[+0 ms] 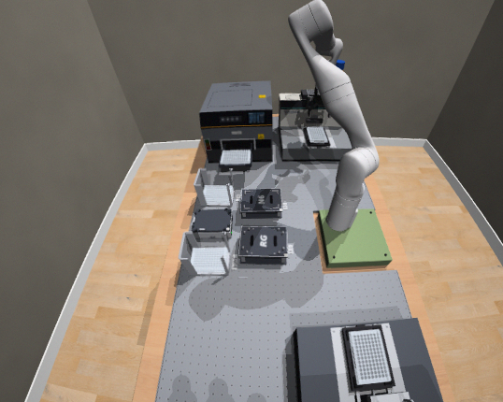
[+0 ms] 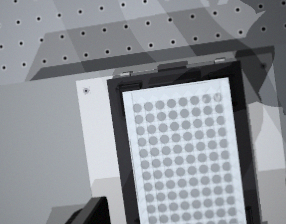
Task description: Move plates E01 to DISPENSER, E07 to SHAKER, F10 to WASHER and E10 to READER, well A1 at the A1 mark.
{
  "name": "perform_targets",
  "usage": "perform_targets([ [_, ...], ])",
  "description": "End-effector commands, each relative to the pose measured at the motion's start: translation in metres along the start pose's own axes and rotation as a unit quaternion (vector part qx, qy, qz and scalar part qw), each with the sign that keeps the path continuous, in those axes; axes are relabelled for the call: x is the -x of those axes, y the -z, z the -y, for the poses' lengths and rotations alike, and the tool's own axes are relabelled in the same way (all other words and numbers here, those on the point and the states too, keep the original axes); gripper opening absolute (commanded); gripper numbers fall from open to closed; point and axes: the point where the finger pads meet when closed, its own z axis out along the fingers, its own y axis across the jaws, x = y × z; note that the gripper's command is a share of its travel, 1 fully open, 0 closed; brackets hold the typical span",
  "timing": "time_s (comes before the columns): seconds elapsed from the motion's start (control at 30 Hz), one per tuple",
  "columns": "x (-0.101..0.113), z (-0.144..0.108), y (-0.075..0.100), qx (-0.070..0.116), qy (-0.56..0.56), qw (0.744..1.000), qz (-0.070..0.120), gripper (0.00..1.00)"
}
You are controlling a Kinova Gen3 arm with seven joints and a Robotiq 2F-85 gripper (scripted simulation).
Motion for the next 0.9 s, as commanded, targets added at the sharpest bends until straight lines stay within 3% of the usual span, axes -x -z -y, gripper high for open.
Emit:
perform_targets([
  [0.0,0.0,0.0,-0.001,0.0,0.0,1.0,0.001,1.0],
  [0.87,0.0,0.0,-0.032,0.0,0.0,1.0,0.001,1.0],
])
